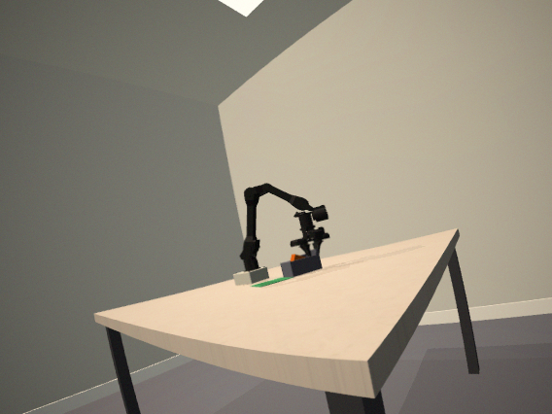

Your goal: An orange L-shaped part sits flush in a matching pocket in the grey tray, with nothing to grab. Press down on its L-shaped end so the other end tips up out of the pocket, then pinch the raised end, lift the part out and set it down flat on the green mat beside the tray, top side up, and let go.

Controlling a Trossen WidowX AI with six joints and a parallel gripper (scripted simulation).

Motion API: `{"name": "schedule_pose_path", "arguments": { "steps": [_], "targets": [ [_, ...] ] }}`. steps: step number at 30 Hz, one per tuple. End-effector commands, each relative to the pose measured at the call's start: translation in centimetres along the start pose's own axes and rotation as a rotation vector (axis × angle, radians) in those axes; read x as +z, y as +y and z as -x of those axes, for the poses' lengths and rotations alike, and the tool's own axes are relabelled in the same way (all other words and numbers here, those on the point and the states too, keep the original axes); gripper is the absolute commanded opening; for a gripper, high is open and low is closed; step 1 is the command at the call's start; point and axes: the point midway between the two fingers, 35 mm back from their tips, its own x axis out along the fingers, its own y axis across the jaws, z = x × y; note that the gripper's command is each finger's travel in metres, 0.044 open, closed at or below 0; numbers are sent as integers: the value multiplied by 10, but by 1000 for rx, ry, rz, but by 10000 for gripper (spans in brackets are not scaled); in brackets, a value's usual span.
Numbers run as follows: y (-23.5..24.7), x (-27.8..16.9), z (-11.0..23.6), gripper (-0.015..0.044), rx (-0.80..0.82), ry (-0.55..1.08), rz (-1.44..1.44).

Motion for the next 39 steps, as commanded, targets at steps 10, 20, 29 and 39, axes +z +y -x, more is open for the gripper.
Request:
{"name": "schedule_pose_path", "arguments": {
  "steps": [10,20,29,39],
  "targets": [
    [-10,1,97,180,1,-6,-7],
    [-7,3,95,180,18,-20,-13],
    [-7,3,95,180,18,-20,-13],
    [-7,3,95,180,18,-20,-13]
  ]
}}
